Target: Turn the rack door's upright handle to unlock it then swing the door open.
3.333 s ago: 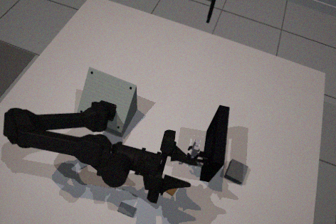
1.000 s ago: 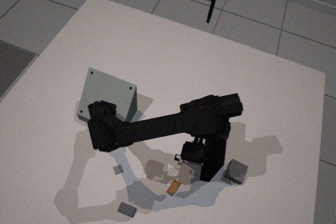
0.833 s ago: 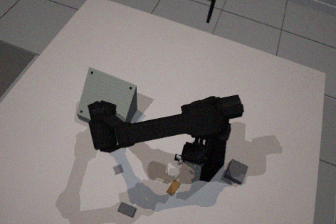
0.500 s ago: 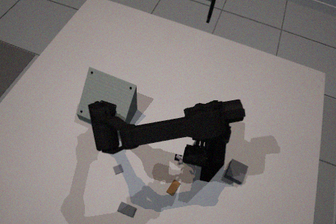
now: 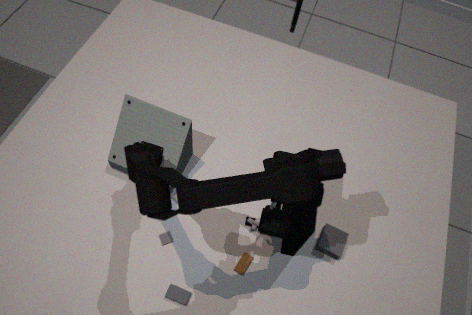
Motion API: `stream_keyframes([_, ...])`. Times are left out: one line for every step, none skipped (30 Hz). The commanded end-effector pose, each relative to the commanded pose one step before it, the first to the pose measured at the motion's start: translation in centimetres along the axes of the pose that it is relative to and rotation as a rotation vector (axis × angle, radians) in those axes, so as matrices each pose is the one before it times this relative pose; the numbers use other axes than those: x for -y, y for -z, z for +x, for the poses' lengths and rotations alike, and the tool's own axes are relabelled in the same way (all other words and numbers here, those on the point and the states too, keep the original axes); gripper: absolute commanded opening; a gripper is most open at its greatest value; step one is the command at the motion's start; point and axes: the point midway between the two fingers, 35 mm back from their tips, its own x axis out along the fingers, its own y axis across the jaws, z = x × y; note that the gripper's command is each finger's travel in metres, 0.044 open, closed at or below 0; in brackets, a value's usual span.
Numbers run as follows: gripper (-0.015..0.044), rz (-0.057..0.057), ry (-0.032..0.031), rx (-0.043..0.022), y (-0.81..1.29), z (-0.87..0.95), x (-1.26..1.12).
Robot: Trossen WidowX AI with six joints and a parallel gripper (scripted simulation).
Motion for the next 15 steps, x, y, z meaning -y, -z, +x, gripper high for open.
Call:
stream_keyframes([0.0285,-0.0123,-0.00010,-0.02174,0.077,0.863,-0.078])
stream_keyframes([0.0285,-0.0017,0.00013,-0.00378,0.003,0.162,0.002])
stream_keyframes([0.0285,-0.0017,0.00012,-0.00378,0.003,0.162,0.002])
stream_keyframes([0.0285,-0.0017,0.00010,-0.00378,0.004,0.162,0.002])
stream_keyframes([0.0285,-0.0017,0.00008,-0.00378,0.004,0.162,0.002])
stream_keyframes([0.0285,-0.0017,0.00007,-0.00378,0.004,0.162,0.002])
stream_keyframes([0.0285,-0.0017,0.00005,-0.00378,0.004,0.162,0.002])
stream_keyframes([0.0285,-0.0017,0.00004,-0.00379,0.004,0.162,0.002])
stream_keyframes([0.0285,-0.0014,0.00002,-0.00311,0.004,0.134,0.002])
stream_keyframes([0.0285,-0.0008,0.00001,-0.00187,0.002,0.080,0.001])
stream_keyframes([0.0285,-0.0003,0.00000,-0.00062,0.001,0.027,0.000])
stream_keyframes([0.0259,0.0000,0.00000,0.00000,0.000,0.000,0.000])
stream_keyframes([0.0232,0.0000,0.00000,0.00000,0.000,0.000,0.000])
stream_keyframes([0.0206,0.0000,0.00000,0.00000,0.000,0.000,0.000])
stream_keyframes([0.0180,0.0000,0.00000,0.00000,0.000,0.000,0.000])
